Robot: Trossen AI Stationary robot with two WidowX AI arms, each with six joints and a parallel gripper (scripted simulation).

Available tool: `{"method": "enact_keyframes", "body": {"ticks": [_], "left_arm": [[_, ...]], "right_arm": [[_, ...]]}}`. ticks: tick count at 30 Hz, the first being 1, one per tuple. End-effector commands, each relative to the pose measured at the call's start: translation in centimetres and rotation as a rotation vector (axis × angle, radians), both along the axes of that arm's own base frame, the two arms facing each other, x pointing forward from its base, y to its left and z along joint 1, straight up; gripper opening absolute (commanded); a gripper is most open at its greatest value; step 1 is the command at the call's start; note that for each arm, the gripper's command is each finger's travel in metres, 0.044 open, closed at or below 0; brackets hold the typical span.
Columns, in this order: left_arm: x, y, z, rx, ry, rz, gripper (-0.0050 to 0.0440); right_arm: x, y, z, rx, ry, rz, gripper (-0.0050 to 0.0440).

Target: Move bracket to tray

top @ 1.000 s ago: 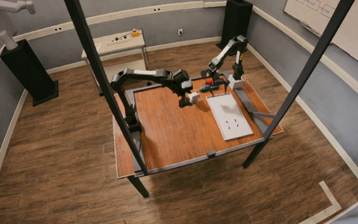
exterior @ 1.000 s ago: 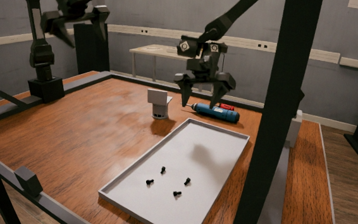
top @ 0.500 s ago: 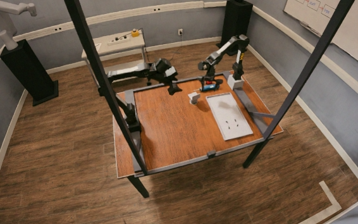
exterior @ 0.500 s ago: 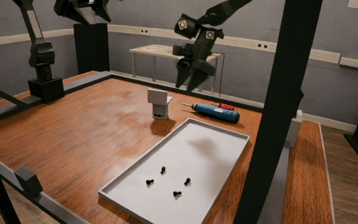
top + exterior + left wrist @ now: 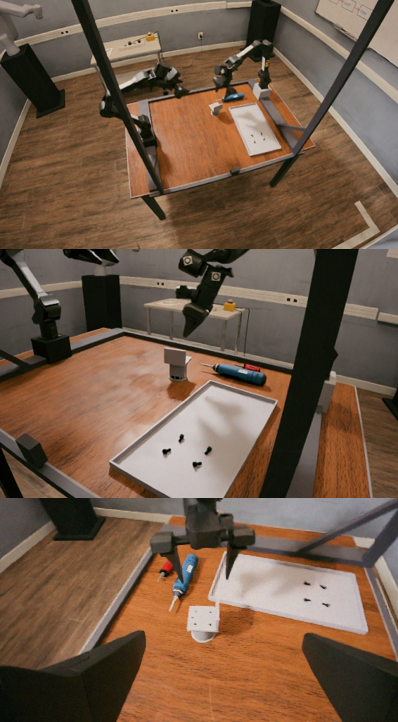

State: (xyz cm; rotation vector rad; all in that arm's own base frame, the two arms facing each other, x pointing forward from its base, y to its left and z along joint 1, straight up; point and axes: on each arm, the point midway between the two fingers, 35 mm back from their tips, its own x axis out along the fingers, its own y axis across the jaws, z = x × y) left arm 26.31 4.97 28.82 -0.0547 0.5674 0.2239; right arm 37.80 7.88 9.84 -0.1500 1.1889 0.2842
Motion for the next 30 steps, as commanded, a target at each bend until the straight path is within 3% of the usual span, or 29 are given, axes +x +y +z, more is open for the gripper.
{"method": "enact_keyframes", "body": {"ticks": [1,17,23,28,30], "left_arm": [[-1.1,0.6,0.3,-0.005,-0.027,0.024,0.0440],[-0.8,0.6,0.5,-0.005,-0.026,0.021,0.0440],[-0.8,0.6,0.5,-0.005,-0.026,0.021,0.0440],[-0.8,0.6,0.5,-0.005,-0.026,0.021,0.0440],[-0.8,0.6,0.5,-0.005,-0.026,0.021,0.0440]], "right_arm": [[1.6,-0.4,1.2,-0.033,-0.007,-0.087,0.0440],[1.8,-0.5,1.3,-0.036,-0.009,-0.098,0.0440],[2.2,0.1,1.0,-0.042,0.033,-0.096,0.0296],[3.2,1.8,0.0,-0.067,0.150,-0.094,0.0176],[3.2,1.8,0.0,-0.067,0.150,-0.094,0.0176]]}}
